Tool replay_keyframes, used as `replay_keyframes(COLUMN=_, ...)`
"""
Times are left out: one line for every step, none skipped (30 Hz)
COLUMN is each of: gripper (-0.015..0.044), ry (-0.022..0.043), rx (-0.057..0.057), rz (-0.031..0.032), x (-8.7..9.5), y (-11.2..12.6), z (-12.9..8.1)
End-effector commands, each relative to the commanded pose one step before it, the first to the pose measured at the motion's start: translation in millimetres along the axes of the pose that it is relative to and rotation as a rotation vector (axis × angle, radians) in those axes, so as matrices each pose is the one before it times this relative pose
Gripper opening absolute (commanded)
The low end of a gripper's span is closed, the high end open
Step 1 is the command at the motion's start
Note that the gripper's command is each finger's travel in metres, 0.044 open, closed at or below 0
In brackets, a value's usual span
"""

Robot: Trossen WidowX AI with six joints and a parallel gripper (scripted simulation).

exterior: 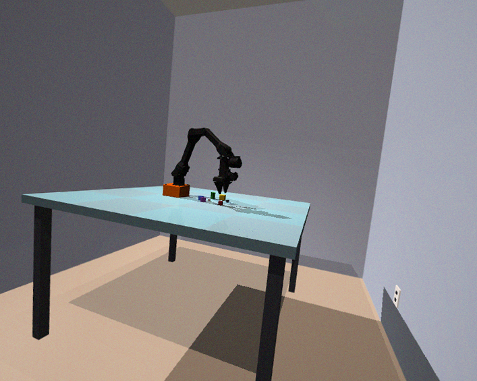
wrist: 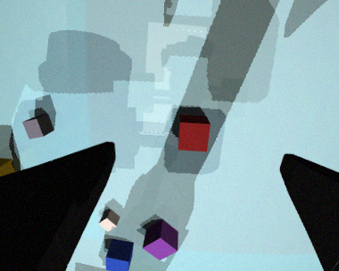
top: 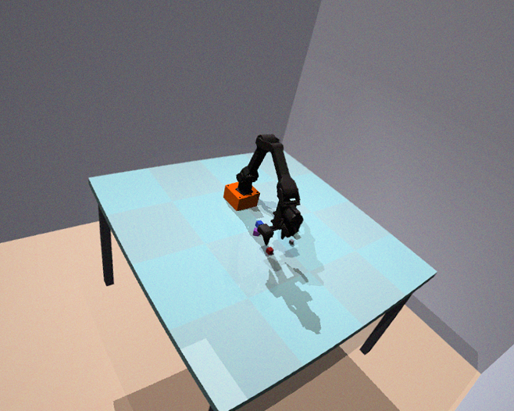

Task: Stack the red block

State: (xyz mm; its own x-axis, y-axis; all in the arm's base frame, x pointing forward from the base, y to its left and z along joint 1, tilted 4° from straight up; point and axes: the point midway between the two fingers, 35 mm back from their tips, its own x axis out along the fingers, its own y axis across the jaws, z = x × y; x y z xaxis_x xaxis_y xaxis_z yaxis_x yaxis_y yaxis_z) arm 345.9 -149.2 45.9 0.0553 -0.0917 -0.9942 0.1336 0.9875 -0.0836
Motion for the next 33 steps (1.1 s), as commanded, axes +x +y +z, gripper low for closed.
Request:
replay_keyframes(gripper=0.0440, ry=0.02694, rx=-0.0049, rz=0.00130, x=27.00, y=0.61, z=-5.75)
replay_keyframes(gripper=0.0440, ry=0.00003, rx=0.0000, rz=-0.00002, x=1.39, y=-0.18, z=-0.22)
replay_keyframes(gripper=0.0440, ry=0.00003, rx=0.0000, rz=-0.00003, x=0.46, y=-0.31, z=-0.24)
replay_keyframes(gripper=0.0440, ry=0.00002, rx=0.0000, rz=-0.00002, x=0.00, y=-0.25, z=-0.17)
replay_keyframes(gripper=0.0440, ry=0.00001, rx=0.0000, rz=-0.00002, x=0.00, y=-0.22, z=-0.15)
replay_keyframes(gripper=0.0440, ry=0.00001, rx=0.0000, rz=-0.00002, x=0.00, y=-0.18, z=-0.12)
replay_keyframes(gripper=0.0440, ry=0.00000, rx=0.0000, rz=0.00000, x=0.27, y=0.00, z=0.01)
replay_keyframes(gripper=0.0440, ry=0.00000, rx=0.0000, rz=0.00000, x=0.54, y=-0.01, z=0.02)
replay_keyframes(gripper=0.0440, ry=0.00000, rx=0.0000, rz=-0.00001, x=0.78, y=-0.01, z=0.02)
replay_keyframes(gripper=0.0440, ry=0.00000, rx=0.0000, rz=-0.00001, x=1.02, y=-0.02, z=0.03)
replay_keyframes(gripper=0.0440, ry=0.00001, rx=0.0000, rz=-0.00001, x=1.27, y=-0.02, z=0.03)
replay_keyframes(gripper=0.0440, ry=0.00001, rx=0.0000, rz=-0.00001, x=1.50, y=-0.02, z=0.03)
replay_keyframes(gripper=0.0440, ry=0.00001, rx=0.0000, rz=-0.00001, x=1.62, y=-0.02, z=0.02)
replay_keyframes(gripper=0.0440, ry=0.00001, rx=0.0000, rz=-0.00001, x=1.65, y=-0.02, z=0.01)
replay_keyframes(gripper=0.0440, ry=0.00001, rx=0.0000, rz=-0.00001, x=1.65, y=-0.02, z=0.01)
replay_keyframes(gripper=0.0440, ry=0.00001, rx=0.0000, rz=-0.00001, x=1.65, y=-0.02, z=0.00)
replay_keyframes(gripper=0.0440, ry=0.00001, rx=0.0000, rz=-0.00001, x=1.65, y=-0.01, z=0.00)
replay_keyframes(gripper=0.0440, ry=0.00001, rx=0.0000, rz=-0.00001, x=1.65, y=-0.01, z=-0.01)
replay_keyframes(gripper=0.0440, ry=0.00001, rx=0.0000, rz=-0.00001, x=1.65, y=-0.01, z=-0.02)
replay_keyframes(gripper=0.0440, ry=0.00001, rx=0.0000, rz=-0.00001, x=1.64, y=-0.01, z=-0.03)
replay_keyframes(gripper=0.0440, ry=0.00001, rx=0.0000, rz=-0.00001, x=1.64, y=0.00, z=-0.04)
replay_keyframes(gripper=0.0440, ry=0.00002, rx=0.0000, rz=-0.00001, x=1.64, y=0.00, z=-0.04)
replay_keyframes(gripper=0.0440, ry=0.00002, rx=0.0000, rz=-0.00001, x=1.64, y=0.00, z=-0.05)
replay_keyframes(gripper=0.0440, ry=0.00002, rx=0.0000, rz=-0.00001, x=1.64, y=0.00, z=-0.06)
replay_keyframes(gripper=0.0440, ry=0.00002, rx=0.0000, rz=-0.00001, x=1.64, y=0.00, z=-0.07)
replay_keyframes(gripper=0.0440, ry=0.00002, rx=0.0000, rz=-0.00001, x=1.63, y=0.01, z=-0.08)
replay_keyframes(gripper=0.0440, ry=0.00002, rx=0.0000, rz=-0.00001, x=1.33, y=0.01, z=-0.07)
replay_keyframes(gripper=0.0440, ry=0.00001, rx=0.0000, rz=0.00000, x=0.80, y=0.00, z=-0.04)
replay_keyframes(gripper=0.0440, ry=0.00000, rx=0.0000, rz=0.00000, x=0.27, y=0.00, z=-0.02)
replay_keyframes(gripper=0.0440, ry=0.00000, rx=0.0000, rz=0.00000, x=0.00, y=0.00, z=0.00)
replay_keyframes(gripper=0.0440, ry=0.00000, rx=0.0000, rz=0.00000, x=0.00, y=0.00, z=0.00)
replay_keyframes(gripper=0.0440, ry=0.00000, rx=0.0000, rz=0.00000, x=0.00, y=0.00, z=0.00)
replay_keyframes(gripper=0.0440, ry=0.00000, rx=0.0000, rz=0.00000, x=0.00, y=0.00, z=0.00)
